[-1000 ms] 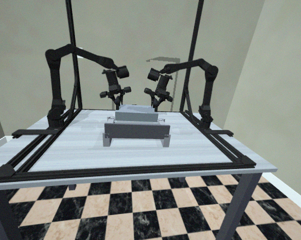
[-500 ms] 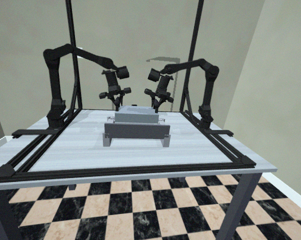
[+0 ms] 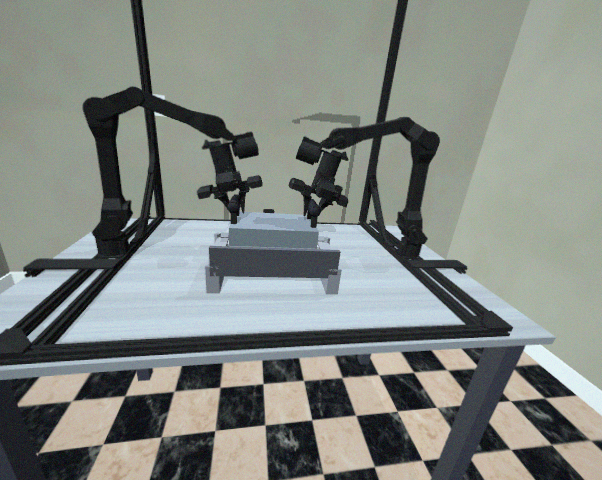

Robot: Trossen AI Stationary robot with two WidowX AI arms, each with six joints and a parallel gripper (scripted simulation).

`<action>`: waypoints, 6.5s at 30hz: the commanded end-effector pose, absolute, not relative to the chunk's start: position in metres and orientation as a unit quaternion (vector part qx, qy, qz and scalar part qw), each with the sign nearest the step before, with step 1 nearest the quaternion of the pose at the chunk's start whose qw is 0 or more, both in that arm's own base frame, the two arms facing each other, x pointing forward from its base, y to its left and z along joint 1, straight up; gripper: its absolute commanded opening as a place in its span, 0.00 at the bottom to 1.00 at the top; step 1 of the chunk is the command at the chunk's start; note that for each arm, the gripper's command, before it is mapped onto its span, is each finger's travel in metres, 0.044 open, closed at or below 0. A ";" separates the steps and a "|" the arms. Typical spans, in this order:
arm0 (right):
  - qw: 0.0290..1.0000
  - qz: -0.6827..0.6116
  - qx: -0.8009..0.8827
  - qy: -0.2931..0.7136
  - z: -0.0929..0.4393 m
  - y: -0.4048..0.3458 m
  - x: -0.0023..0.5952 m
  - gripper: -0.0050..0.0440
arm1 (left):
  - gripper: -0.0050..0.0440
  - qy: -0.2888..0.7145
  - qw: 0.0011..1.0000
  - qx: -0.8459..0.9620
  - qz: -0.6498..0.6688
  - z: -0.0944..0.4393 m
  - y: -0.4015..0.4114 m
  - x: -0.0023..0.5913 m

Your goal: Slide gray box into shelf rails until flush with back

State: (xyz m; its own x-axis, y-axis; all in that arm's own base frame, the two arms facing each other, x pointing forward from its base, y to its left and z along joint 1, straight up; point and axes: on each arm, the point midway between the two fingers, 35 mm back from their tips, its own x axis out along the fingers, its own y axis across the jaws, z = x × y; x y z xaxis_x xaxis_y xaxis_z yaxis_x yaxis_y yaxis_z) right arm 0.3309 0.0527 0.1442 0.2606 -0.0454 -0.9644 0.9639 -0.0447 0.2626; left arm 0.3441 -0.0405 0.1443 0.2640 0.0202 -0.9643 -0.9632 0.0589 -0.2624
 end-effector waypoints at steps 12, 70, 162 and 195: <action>0.568 -0.442 0.569 0.398 0.154 0.037 0.330 0.10 | 0.10 0.426 0.590 -0.548 0.412 0.154 -0.025 0.346; 0.568 -0.442 0.570 0.398 0.154 -0.020 0.328 0.10 | 0.10 0.426 0.590 -0.548 0.412 0.154 0.033 0.349; 0.560 -0.446 0.570 0.403 0.146 -0.086 0.323 0.98 | 0.98 0.431 0.585 -0.548 0.415 0.146 0.098 0.352; 0.568 -0.442 0.569 0.398 0.233 -0.096 0.321 1.00 | 1.00 0.426 0.590 -0.548 0.412 0.233 0.109 0.349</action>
